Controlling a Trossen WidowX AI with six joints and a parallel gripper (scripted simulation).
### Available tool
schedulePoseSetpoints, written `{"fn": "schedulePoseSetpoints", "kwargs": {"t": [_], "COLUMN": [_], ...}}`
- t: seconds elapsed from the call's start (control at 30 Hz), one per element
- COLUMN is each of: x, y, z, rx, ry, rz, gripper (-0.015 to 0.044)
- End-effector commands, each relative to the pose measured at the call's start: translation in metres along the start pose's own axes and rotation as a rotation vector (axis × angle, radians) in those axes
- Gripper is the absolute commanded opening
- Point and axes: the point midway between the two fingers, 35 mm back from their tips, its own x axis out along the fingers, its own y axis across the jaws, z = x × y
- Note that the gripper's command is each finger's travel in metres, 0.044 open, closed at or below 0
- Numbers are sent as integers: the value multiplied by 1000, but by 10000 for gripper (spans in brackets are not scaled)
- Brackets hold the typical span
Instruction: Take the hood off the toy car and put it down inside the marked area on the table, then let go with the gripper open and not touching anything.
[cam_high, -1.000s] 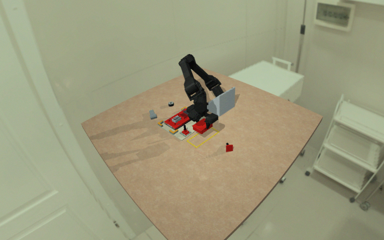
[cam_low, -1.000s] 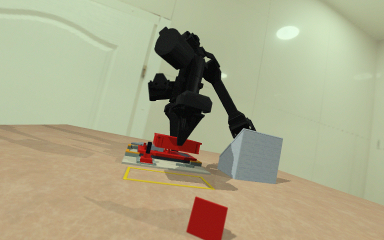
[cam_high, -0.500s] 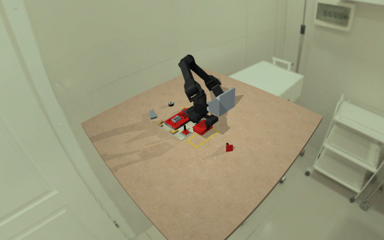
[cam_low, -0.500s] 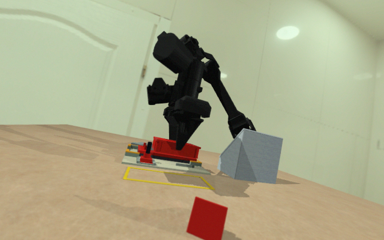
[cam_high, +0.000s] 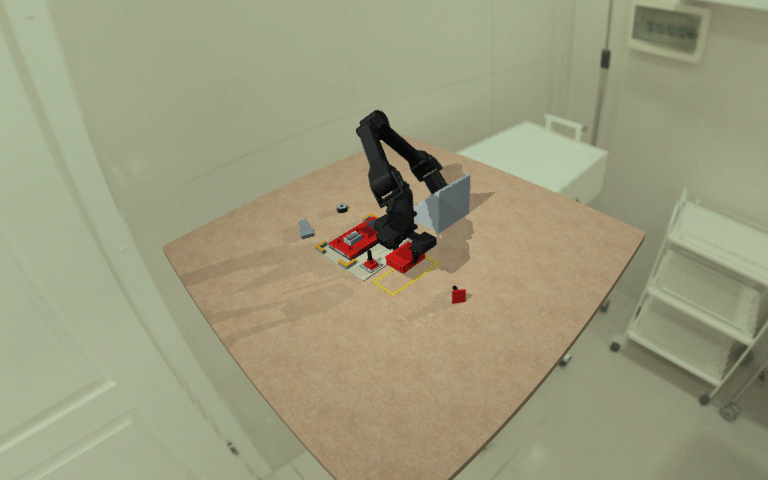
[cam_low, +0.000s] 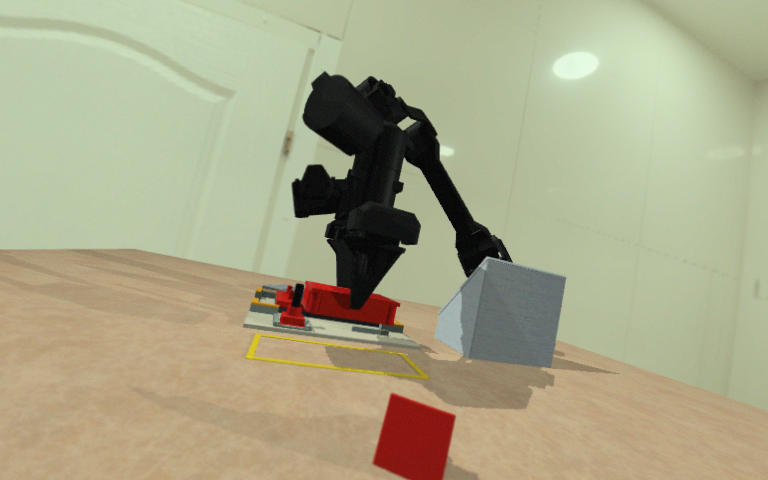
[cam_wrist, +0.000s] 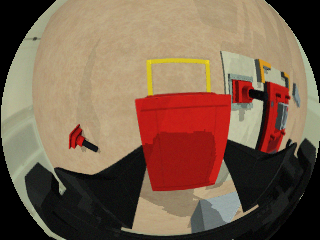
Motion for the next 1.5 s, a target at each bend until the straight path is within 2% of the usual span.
{"fn": "schedulePoseSetpoints", "kwargs": {"t": [0.0, 1.47], "x": [4, 29], "y": [-1, -3], "z": [-1, -4], "rx": [-8, -7], "ry": [1, 1], "rz": [-8, -11], "gripper": [0, 0]}}
